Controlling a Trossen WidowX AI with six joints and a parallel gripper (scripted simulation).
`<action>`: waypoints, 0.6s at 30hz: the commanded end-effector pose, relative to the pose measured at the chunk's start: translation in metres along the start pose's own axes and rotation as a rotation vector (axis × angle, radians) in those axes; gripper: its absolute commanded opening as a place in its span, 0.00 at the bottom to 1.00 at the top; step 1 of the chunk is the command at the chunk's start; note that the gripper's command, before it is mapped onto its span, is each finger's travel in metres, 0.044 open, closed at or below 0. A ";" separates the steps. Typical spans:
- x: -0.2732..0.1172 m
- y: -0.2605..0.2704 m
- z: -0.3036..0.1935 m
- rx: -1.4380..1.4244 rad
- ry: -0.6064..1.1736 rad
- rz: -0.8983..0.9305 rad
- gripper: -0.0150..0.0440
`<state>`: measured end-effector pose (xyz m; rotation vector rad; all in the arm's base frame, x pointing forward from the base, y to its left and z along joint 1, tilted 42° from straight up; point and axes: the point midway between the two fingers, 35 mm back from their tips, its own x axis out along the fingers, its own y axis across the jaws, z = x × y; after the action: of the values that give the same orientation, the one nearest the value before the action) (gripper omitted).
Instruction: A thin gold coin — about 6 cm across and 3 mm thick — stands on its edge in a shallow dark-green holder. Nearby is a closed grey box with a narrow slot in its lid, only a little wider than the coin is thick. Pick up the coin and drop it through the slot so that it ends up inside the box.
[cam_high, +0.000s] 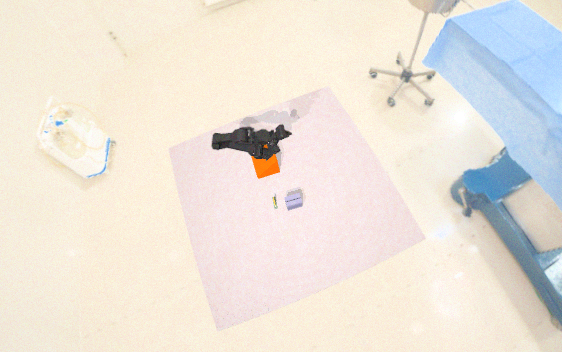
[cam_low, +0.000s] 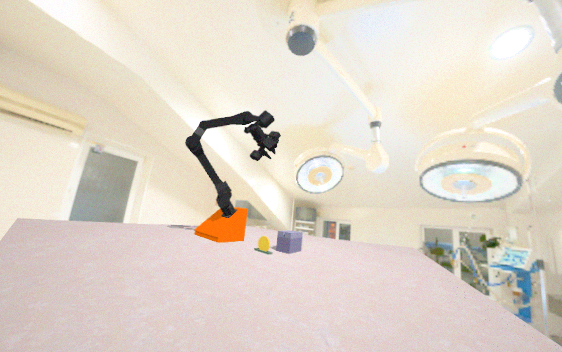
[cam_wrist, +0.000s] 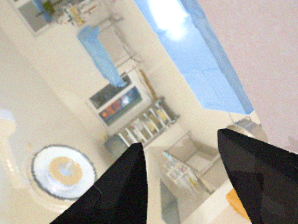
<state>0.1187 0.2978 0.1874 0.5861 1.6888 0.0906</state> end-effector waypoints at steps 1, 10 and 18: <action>0.012 -0.025 0.058 -0.019 -0.156 -0.108 0.53; 0.009 -0.117 0.178 -0.093 -0.410 -0.506 0.53; -0.021 -0.225 0.239 -0.179 -0.399 -0.978 0.53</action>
<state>0.2711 0.0730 0.0783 -0.2113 1.3587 -0.4612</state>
